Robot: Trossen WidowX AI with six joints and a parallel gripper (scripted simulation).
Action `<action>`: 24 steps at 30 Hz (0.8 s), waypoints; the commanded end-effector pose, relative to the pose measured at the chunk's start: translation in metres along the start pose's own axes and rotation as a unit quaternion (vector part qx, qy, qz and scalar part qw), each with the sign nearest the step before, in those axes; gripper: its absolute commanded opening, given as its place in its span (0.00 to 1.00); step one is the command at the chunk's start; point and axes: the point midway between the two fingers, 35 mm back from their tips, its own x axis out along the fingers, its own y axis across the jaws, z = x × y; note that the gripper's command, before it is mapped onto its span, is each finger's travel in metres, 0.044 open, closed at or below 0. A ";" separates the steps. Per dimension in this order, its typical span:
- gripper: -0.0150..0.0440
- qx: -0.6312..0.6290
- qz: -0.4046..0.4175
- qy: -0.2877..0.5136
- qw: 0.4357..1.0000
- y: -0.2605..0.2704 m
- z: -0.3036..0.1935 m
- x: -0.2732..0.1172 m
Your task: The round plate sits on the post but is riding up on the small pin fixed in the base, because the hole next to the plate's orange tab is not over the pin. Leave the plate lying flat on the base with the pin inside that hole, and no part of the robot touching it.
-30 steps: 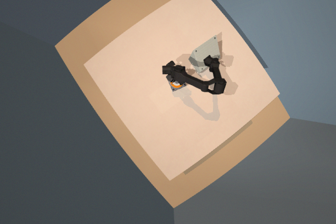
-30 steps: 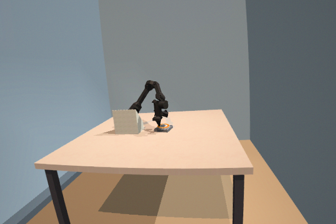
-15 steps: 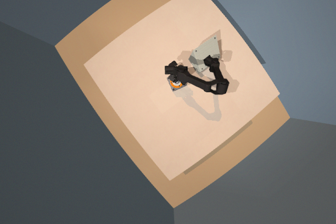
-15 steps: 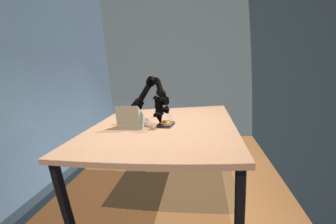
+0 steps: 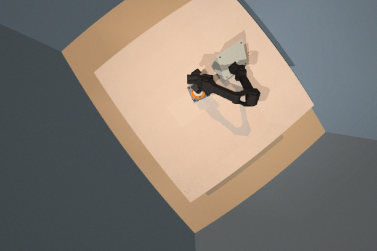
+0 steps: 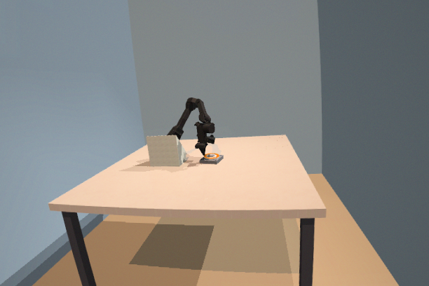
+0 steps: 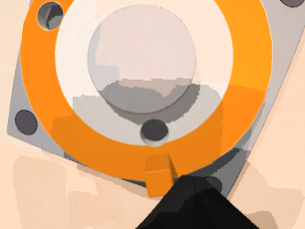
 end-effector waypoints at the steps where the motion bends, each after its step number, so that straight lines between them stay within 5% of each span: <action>1: 0.25 0.005 0.004 0.004 1.000 0.005 -0.004 0.002; 24: 0.25 0.005 0.005 0.004 1.000 0.021 -0.008 0.002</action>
